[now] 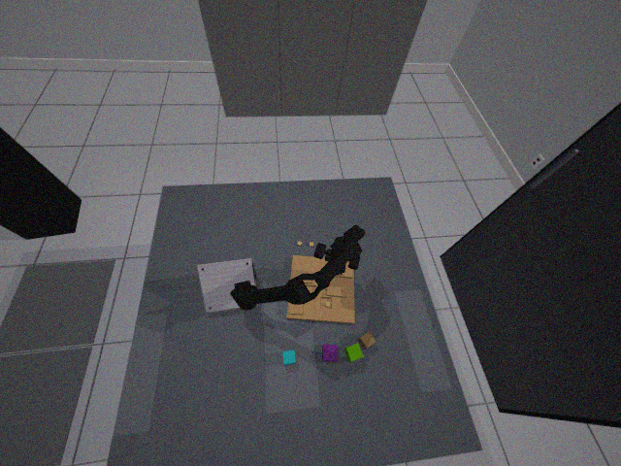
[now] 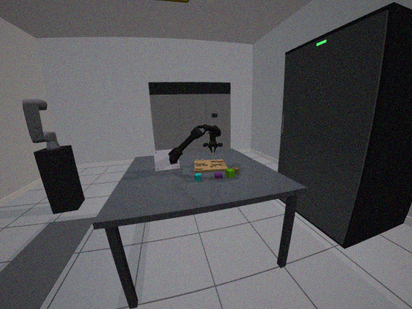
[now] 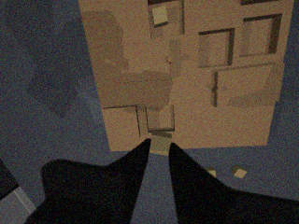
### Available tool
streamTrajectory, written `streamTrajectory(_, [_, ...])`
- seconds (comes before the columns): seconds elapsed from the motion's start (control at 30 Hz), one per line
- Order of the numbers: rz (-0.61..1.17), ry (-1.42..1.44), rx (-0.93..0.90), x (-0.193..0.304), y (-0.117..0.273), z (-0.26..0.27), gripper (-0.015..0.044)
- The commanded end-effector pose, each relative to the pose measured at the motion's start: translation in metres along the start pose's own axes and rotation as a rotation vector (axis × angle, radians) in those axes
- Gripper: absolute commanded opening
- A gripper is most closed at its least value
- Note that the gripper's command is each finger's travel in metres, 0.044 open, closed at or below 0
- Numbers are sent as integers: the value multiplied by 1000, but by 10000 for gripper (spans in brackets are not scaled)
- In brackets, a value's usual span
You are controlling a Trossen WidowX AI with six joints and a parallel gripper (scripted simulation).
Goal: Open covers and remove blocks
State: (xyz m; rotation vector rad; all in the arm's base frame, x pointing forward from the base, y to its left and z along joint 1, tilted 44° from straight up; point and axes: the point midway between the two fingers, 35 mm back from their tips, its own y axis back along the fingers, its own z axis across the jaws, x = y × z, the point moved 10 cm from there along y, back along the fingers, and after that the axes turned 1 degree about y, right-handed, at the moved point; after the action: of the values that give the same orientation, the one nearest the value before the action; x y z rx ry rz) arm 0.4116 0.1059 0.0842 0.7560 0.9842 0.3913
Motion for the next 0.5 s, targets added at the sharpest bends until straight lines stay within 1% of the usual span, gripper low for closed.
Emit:
streamTrajectory(0.0, [2, -1, 9, -15, 1, 7, 80])
streamTrajectory(0.47, [11, 2, 15, -69, 6, 24, 80])
